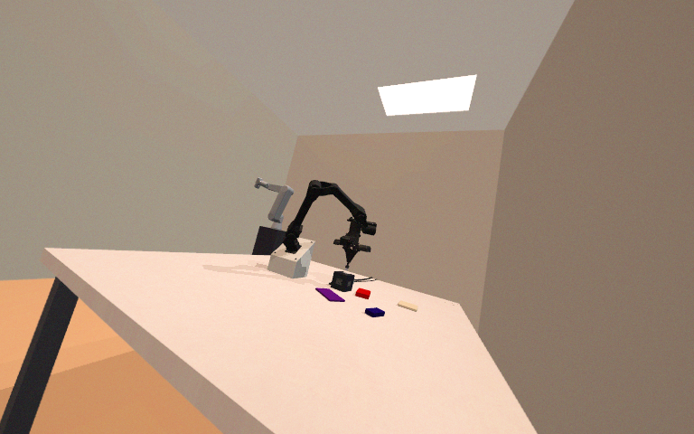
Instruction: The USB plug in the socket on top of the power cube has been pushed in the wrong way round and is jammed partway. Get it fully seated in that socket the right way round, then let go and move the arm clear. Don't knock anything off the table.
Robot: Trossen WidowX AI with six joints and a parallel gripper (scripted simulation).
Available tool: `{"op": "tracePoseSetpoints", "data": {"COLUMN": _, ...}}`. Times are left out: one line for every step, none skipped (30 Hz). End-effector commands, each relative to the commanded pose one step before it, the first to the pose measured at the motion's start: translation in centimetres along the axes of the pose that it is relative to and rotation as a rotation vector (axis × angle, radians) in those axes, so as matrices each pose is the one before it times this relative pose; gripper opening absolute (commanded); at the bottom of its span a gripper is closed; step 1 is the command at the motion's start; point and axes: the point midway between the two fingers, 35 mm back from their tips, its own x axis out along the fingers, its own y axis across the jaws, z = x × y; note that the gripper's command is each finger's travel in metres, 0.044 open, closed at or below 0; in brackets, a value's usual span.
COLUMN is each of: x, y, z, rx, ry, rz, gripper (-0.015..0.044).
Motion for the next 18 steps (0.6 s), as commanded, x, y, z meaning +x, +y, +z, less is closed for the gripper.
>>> {"op": "tracePoseSetpoints", "data": {"x": 0.005, "y": 0.011, "z": -0.066, "rx": -0.0027, "ry": 0.00687, "rz": 0.00015, "gripper": 0.0000}}
{"op": "tracePoseSetpoints", "data": {"x": 0.012, "y": 0.001, "z": -0.006, "rx": 0.0003, "ry": 0.00074, "rz": 0.00003, "gripper": 0.0000}}
{"op": "tracePoseSetpoints", "data": {"x": 0.012, "y": 0.001, "z": -0.006, "rx": 0.0003, "ry": 0.00074, "rz": 0.00003, "gripper": 0.0000}}
{"op": "tracePoseSetpoints", "data": {"x": 0.012, "y": 0.001, "z": -0.006, "rx": 0.0003, "ry": 0.00074, "rz": 0.00003, "gripper": 0.0000}}
{"op": "tracePoseSetpoints", "data": {"x": 0.012, "y": 0.001, "z": -0.006, "rx": 0.0003, "ry": 0.00074, "rz": 0.00003, "gripper": 0.0000}}
{"op": "tracePoseSetpoints", "data": {"x": 0.012, "y": 0.001, "z": -0.006, "rx": 0.0003, "ry": 0.00074, "rz": 0.00003, "gripper": 0.0000}}
{"op": "tracePoseSetpoints", "data": {"x": 0.012, "y": 0.001, "z": -0.006, "rx": 0.0003, "ry": 0.00074, "rz": 0.00003, "gripper": 0.0000}}
{"op": "tracePoseSetpoints", "data": {"x": 0.012, "y": 0.001, "z": -0.006, "rx": 0.0003, "ry": 0.00074, "rz": 0.00003, "gripper": 0.0000}}
{"op": "tracePoseSetpoints", "data": {"x": 0.012, "y": 0.001, "z": -0.006, "rx": 0.0003, "ry": 0.00074, "rz": 0.00003, "gripper": 0.0000}}
{"op": "tracePoseSetpoints", "data": {"x": 0.012, "y": 0.001, "z": -0.006, "rx": 0.0003, "ry": 0.00074, "rz": 0.00003, "gripper": 0.0000}}
{"op": "tracePoseSetpoints", "data": {"x": 0.012, "y": 0.001, "z": -0.006, "rx": 0.0003, "ry": 0.00074, "rz": 0.00003, "gripper": 0.0000}}
{"op": "tracePoseSetpoints", "data": {"x": 0.012, "y": 0.001, "z": -0.006, "rx": 0.0003, "ry": 0.00074, "rz": 0.00003, "gripper": 0.0000}}
{"op": "tracePoseSetpoints", "data": {"x": 0.012, "y": 0.001, "z": -0.006, "rx": 0.0003, "ry": 0.00074, "rz": 0.00003, "gripper": 0.0000}}
{"op": "tracePoseSetpoints", "data": {"x": 0.012, "y": 0.001, "z": -0.006, "rx": 0.0003, "ry": 0.00074, "rz": 0.00003, "gripper": 0.0000}}
{"op": "tracePoseSetpoints", "data": {"x": 0.012, "y": 0.001, "z": -0.006, "rx": 0.0003, "ry": 0.00074, "rz": 0.00003, "gripper": 0.0000}}
{"op": "tracePoseSetpoints", "data": {"x": 0.012, "y": 0.001, "z": -0.006, "rx": 0.0003, "ry": 0.00074, "rz": 0.00003, "gripper": 0.0000}}
{"op": "tracePoseSetpoints", "data": {"x": 0.012, "y": 0.001, "z": -0.006, "rx": 0.0003, "ry": 0.00074, "rz": 0.00003, "gripper": 0.0000}}
{"op": "tracePoseSetpoints", "data": {"x": 0.012, "y": 0.001, "z": -0.006, "rx": 0.0003, "ry": 0.00074, "rz": 0.00003, "gripper": 0.0000}}
